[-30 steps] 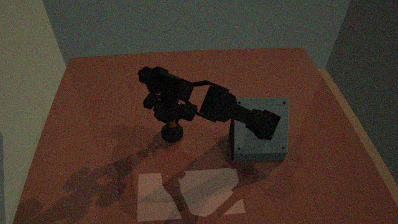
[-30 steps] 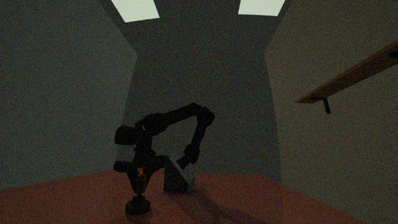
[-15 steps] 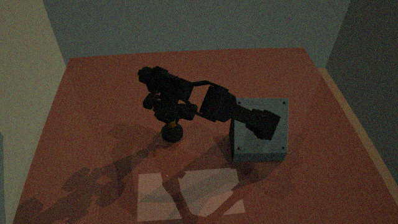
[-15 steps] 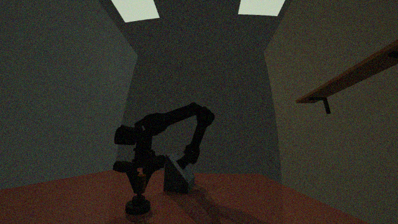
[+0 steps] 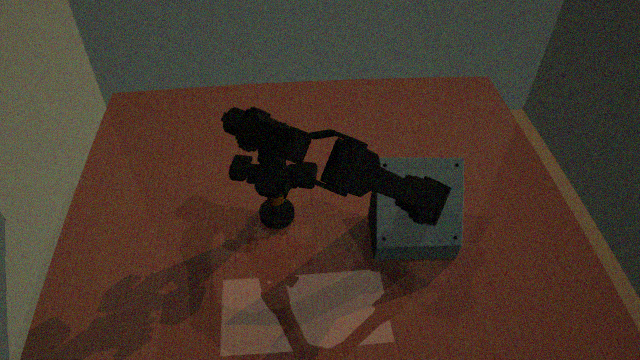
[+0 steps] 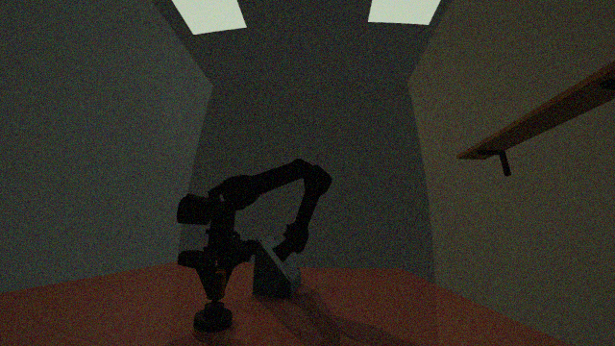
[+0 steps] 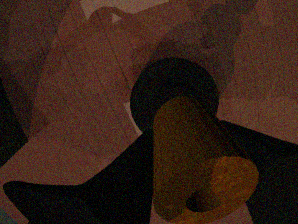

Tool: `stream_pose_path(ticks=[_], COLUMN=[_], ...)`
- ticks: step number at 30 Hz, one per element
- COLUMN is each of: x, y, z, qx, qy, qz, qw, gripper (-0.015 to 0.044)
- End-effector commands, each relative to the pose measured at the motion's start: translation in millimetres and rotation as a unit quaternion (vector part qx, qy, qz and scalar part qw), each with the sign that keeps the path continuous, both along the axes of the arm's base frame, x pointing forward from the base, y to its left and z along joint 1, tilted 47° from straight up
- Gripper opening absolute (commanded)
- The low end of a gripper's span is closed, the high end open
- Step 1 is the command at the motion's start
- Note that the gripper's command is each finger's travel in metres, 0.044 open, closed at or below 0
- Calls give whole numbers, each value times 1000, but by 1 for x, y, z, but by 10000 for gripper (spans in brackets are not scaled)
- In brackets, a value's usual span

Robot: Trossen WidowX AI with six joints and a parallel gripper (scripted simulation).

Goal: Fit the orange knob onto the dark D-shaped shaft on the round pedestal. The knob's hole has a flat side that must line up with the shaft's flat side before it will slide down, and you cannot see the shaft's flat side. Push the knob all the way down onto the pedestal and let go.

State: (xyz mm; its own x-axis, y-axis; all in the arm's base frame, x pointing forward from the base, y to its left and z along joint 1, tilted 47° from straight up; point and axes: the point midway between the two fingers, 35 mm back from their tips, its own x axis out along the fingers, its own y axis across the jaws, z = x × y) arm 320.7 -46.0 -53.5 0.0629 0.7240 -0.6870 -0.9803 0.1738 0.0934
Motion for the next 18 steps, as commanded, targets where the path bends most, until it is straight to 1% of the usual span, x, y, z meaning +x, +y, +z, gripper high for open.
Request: stream_pose_path(ticks=[1, 12, 18], x=[1, 1, 0], y=[1, -2, -1], z=[-1, 3, 2], qx=[0, 0, -6], qy=[-5, -9, -78], qz=[3, 6, 71], qw=[1000, 1000, 994], gripper=[0, 0, 0])
